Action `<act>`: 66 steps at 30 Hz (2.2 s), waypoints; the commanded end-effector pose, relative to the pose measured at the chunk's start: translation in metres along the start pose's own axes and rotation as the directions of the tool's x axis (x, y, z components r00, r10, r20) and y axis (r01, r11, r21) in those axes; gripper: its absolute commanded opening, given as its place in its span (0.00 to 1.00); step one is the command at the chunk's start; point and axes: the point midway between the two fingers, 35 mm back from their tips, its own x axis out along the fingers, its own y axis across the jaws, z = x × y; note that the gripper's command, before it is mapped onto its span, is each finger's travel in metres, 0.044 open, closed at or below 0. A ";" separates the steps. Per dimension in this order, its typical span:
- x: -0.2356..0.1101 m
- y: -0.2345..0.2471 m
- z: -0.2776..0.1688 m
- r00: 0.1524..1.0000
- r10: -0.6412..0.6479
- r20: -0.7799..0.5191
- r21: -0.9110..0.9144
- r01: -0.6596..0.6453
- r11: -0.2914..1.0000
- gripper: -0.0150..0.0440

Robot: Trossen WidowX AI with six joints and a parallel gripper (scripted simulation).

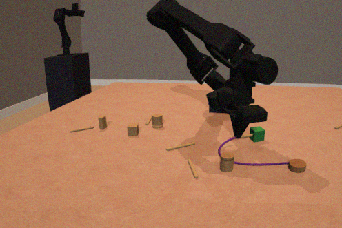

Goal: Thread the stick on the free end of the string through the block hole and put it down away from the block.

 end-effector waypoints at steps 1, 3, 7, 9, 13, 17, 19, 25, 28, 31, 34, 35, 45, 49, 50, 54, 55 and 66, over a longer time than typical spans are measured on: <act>-0.002 0.002 -0.007 1.000 0.006 -0.002 0.005 -0.006 1.000 0.25; -0.002 0.002 -0.009 1.000 0.006 -0.002 0.005 -0.006 1.000 0.25; -0.002 0.002 -0.014 1.000 0.006 -0.003 0.005 -0.006 1.000 0.25; -0.002 0.002 -0.016 1.000 0.006 -0.003 0.005 -0.006 1.000 0.25; -0.002 0.002 -0.021 1.000 0.006 -0.003 0.005 -0.006 1.000 0.25; -0.003 0.002 -0.025 1.000 0.006 -0.003 0.005 -0.006 1.000 0.25; -0.003 0.002 -0.027 1.000 0.006 -0.003 0.005 -0.006 1.000 0.25; -0.001 0.000 -0.026 1.000 0.000 0.000 -0.003 0.000 1.000 0.30; -0.001 0.000 -0.026 1.000 0.000 0.000 -0.003 0.000 1.000 0.43; -0.001 0.000 -0.026 1.000 0.000 0.000 -0.003 0.000 1.000 0.46; -0.011 0.002 -0.026 1.000 0.001 -0.001 -0.003 -0.001 1.000 0.46; -0.024 0.003 -0.026 1.000 0.002 -0.003 -0.003 -0.002 1.000 0.46; -0.082 0.000 -0.025 1.000 0.001 -0.003 -0.004 -0.001 1.000 0.46; -0.078 0.002 -0.039 1.000 0.016 -0.007 -0.013 -0.016 1.000 0.46; -0.079 0.002 -0.050 1.000 0.015 -0.012 -0.013 -0.015 1.000 0.46; -0.078 -0.002 -0.084 1.000 0.009 -0.028 -0.012 -0.009 1.000 0.46; -0.078 -0.002 -0.085 1.000 0.009 -0.028 -0.011 -0.009 1.000 0.46; -0.071 -0.001 -0.086 1.000 0.009 -0.029 -0.012 -0.009 1.000 0.46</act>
